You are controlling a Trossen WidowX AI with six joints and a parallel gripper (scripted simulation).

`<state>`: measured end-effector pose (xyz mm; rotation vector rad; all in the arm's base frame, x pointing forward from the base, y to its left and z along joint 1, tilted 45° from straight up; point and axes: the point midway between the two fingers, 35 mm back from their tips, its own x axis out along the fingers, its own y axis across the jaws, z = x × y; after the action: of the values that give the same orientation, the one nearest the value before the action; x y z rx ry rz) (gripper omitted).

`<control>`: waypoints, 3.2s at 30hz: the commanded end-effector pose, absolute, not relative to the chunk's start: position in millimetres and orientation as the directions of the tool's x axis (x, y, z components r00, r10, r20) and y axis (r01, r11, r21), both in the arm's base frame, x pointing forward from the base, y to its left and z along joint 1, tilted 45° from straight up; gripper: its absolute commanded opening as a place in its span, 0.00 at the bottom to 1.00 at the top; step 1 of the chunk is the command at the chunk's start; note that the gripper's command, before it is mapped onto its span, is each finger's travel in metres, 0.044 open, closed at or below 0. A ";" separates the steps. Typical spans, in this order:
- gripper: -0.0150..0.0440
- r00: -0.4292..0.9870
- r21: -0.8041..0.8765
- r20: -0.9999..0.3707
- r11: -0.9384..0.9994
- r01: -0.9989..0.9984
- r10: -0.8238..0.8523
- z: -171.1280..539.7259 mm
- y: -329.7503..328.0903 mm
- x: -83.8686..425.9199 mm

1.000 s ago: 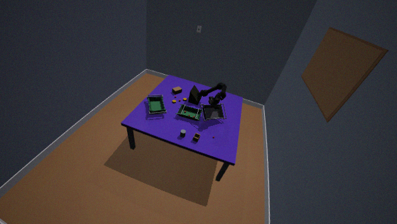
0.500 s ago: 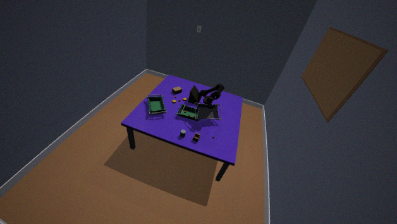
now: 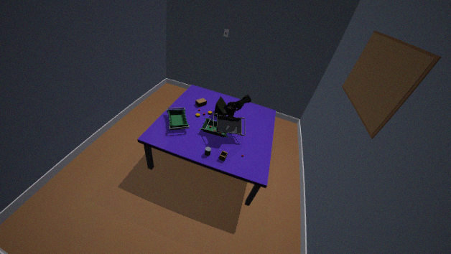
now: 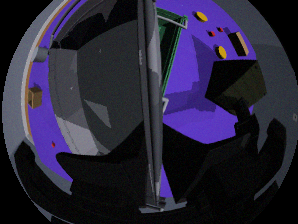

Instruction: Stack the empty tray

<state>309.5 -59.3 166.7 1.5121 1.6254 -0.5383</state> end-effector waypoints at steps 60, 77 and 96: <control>0.25 0.168 0.168 -0.718 -0.067 0.984 0.676 96.4 -171.0 296.9; 0.25 0.168 0.164 -0.718 -0.070 0.984 0.676 95.6 -168.5 297.9; 0.25 0.155 0.113 -0.716 -0.107 0.988 0.680 73.8 -148.3 303.0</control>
<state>302.2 -146.6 72.1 1.8312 1.6180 -0.6778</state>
